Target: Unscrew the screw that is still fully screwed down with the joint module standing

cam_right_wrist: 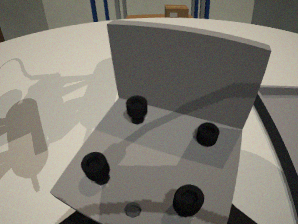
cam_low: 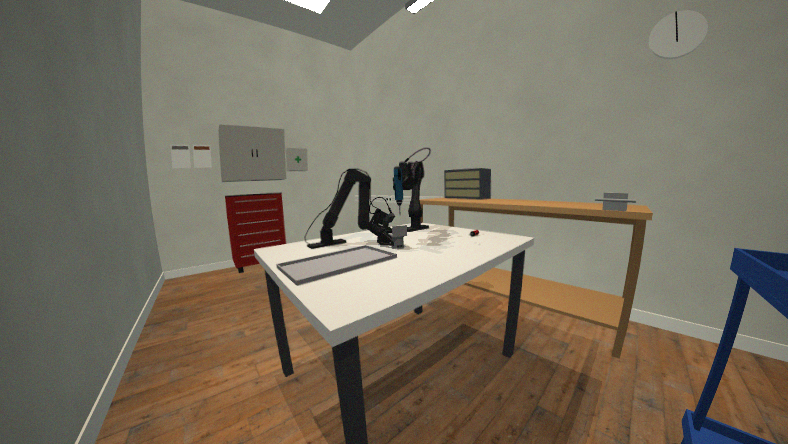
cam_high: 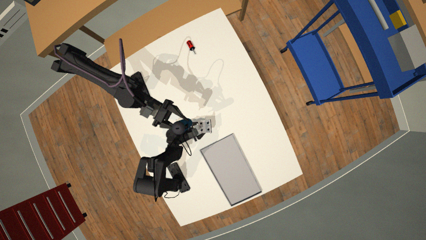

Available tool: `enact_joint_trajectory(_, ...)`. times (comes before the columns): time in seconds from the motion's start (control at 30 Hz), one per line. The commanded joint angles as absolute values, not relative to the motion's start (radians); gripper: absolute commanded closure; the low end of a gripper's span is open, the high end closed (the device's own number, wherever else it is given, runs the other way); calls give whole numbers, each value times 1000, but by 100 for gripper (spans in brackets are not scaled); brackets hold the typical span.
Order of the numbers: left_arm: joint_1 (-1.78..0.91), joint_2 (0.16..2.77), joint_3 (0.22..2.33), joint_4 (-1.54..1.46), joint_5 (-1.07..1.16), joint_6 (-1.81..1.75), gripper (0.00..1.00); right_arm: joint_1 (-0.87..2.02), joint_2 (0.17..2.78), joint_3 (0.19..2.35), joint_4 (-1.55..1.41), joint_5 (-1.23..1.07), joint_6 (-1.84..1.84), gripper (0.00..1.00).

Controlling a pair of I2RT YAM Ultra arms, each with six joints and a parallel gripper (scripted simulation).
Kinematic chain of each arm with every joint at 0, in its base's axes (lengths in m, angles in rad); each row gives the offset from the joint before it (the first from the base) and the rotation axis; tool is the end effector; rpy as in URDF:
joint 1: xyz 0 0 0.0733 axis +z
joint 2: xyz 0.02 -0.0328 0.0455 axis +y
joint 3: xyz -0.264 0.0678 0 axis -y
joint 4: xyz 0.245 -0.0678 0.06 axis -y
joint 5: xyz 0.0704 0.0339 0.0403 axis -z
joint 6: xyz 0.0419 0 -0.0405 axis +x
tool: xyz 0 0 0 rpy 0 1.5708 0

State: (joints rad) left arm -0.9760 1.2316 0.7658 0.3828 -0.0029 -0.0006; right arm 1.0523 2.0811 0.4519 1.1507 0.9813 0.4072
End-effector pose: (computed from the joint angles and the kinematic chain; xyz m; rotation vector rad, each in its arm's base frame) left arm 0.1635 -0.2394 0.3018 0.7978 1.5089 -0.7347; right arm 0.1669 0.2244 0.0578 -0.0157 1.8296 0.0123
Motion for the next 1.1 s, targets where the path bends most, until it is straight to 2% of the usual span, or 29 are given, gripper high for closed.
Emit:
enact_joint_trajectory(0.0, -974, 1224, 819, 500, -2, 5, 58, 1051, 2075, 455, 1164, 983, 407, 41)
enact_joint_trajectory(1.07, -977, 1246, 824, 560, -4, 5, 58, 1051, 2075, 455, 1164, 983, 407, 41)
